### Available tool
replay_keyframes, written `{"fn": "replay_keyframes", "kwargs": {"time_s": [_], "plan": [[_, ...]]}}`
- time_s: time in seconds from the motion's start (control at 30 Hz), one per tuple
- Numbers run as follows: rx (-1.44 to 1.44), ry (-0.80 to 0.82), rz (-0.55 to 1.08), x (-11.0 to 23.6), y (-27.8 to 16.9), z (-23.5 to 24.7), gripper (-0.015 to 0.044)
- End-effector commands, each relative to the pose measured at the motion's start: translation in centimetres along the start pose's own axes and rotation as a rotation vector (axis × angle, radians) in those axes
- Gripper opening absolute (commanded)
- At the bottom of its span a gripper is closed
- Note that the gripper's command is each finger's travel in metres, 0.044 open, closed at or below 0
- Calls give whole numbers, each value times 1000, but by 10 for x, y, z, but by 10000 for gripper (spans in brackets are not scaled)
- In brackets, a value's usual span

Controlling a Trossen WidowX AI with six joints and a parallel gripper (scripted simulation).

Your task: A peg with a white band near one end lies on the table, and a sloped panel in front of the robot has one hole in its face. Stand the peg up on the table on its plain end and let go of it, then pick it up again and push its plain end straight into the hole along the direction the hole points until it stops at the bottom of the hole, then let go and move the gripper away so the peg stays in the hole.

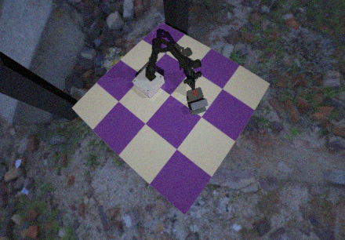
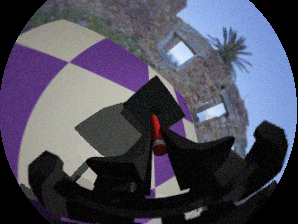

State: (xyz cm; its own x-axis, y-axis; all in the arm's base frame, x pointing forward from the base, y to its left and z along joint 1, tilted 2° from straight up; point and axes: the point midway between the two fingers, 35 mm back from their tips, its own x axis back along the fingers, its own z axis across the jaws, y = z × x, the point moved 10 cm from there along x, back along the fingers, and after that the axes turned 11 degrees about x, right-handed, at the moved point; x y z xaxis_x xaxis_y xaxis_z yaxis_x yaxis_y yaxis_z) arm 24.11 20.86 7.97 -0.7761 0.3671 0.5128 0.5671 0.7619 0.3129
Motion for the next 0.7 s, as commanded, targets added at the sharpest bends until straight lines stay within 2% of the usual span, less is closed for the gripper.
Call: {"fn": "replay_keyframes", "kwargs": {"time_s": [0.0,0.67], "plan": [[15,-21,-1,-5,-1,0,0],[7,-57,-6,-19,-3,2,0]]}}
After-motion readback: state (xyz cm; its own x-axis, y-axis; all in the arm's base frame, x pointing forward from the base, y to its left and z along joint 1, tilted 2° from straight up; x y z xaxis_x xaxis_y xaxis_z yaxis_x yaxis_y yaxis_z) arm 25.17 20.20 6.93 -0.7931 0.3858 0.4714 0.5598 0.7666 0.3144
